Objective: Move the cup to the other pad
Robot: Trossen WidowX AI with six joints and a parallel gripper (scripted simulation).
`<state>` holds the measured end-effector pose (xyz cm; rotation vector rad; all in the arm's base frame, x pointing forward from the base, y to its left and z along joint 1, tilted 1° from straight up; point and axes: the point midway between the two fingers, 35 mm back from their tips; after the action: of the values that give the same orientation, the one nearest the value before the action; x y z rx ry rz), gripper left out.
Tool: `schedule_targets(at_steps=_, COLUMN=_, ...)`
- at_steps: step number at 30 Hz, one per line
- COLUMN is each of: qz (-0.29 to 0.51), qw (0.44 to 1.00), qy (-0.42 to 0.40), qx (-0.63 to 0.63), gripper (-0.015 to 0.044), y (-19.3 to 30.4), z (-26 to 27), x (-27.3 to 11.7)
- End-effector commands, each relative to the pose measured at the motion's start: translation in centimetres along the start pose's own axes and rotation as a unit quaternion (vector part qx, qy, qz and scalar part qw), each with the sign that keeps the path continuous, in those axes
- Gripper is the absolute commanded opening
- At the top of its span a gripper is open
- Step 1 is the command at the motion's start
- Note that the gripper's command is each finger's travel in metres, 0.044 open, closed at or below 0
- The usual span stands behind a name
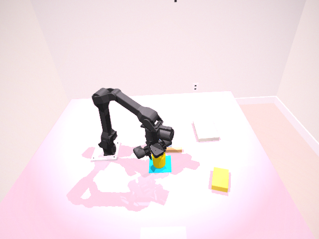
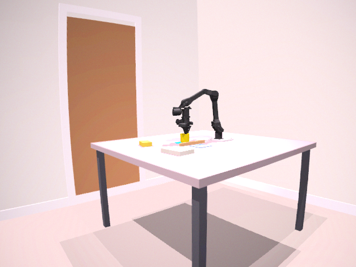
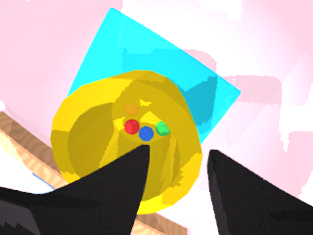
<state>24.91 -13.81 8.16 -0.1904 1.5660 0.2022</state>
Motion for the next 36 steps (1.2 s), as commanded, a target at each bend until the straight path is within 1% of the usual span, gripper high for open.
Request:
schedule_targets(at_steps=1, qz=-0.006, qw=1.0, qy=-0.005, qx=-0.001, gripper=0.0147, y=-0.1, z=0.1, x=-1.0)
schedule_targets(at_steps=16, qz=-0.007, qw=1.0, qy=-0.004, qx=-0.001, gripper=0.0147, y=0.2, z=-0.1, x=-3.2)
schedule_targets(at_steps=23, qz=-0.007, qw=1.0, qy=-0.004, qx=-0.001, gripper=0.0147, y=0.5, z=-0.3, x=-3.4)
schedule_targets(at_steps=24, qz=-0.001, qw=1.0, qy=-0.001, qx=-0.003, gripper=0.0173, y=0.4, z=-0.3, x=-2.9)
schedule_targets(at_steps=34, qz=-0.001, qw=1.0, qy=-0.001, qx=-0.002, gripper=0.0435, y=0.4, z=-0.2, x=-3.2)
schedule_targets(at_steps=36, qz=-0.002, qw=1.0, qy=-0.001, qx=-0.002, gripper=0.044, y=0.4, z=-0.2, x=-3.7)
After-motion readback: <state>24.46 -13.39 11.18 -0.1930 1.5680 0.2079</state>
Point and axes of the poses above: the point midway between the two fingers, 35 mm back from their tips, its own x axis out along the fingers, its own z axis across the jaws, y = z × x, and after that the axes turned 10 degrees about x, right-handed
